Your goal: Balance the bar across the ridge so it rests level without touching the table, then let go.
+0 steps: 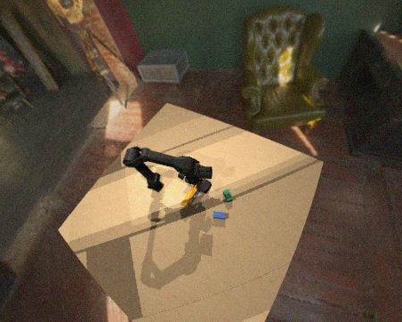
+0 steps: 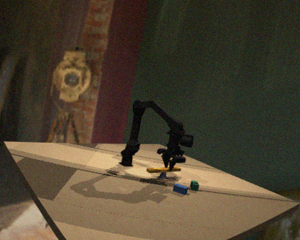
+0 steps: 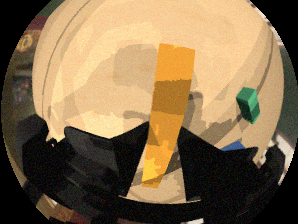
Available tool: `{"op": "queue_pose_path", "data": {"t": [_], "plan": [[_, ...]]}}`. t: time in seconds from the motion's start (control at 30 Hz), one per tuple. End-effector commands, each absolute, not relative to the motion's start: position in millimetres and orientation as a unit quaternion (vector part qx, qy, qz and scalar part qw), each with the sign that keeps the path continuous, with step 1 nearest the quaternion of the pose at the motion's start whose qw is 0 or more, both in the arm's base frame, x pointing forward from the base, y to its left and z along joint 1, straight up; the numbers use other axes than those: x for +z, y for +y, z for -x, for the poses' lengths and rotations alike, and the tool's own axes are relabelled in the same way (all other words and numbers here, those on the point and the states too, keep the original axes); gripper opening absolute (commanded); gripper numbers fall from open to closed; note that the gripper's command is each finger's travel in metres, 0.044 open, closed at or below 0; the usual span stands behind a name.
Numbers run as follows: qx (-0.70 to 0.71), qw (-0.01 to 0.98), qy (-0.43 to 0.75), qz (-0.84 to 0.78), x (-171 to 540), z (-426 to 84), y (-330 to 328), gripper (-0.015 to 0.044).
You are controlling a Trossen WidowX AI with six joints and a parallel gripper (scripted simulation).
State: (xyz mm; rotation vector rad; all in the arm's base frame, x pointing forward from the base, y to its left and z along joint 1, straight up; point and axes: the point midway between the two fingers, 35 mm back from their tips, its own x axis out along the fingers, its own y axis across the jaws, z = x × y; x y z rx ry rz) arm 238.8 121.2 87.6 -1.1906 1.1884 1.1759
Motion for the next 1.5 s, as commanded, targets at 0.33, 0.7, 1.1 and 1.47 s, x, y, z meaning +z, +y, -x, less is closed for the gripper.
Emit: {"op": "queue_pose_path", "data": {"t": [0.33,0.7,1.1,1.47], "plan": [[0.49,0.518,0.495,0.496,87.5,-238.8,121.2,0.0],[0.49,0.518,0.495,0.496,87.5,-238.8,121.2,0.0167],[0.49,0.518,0.495,0.496,87.5,-238.8,121.2,0.0168],[0.49,0.518,0.495,0.496,87.5,-238.8,121.2,0.017]]}}
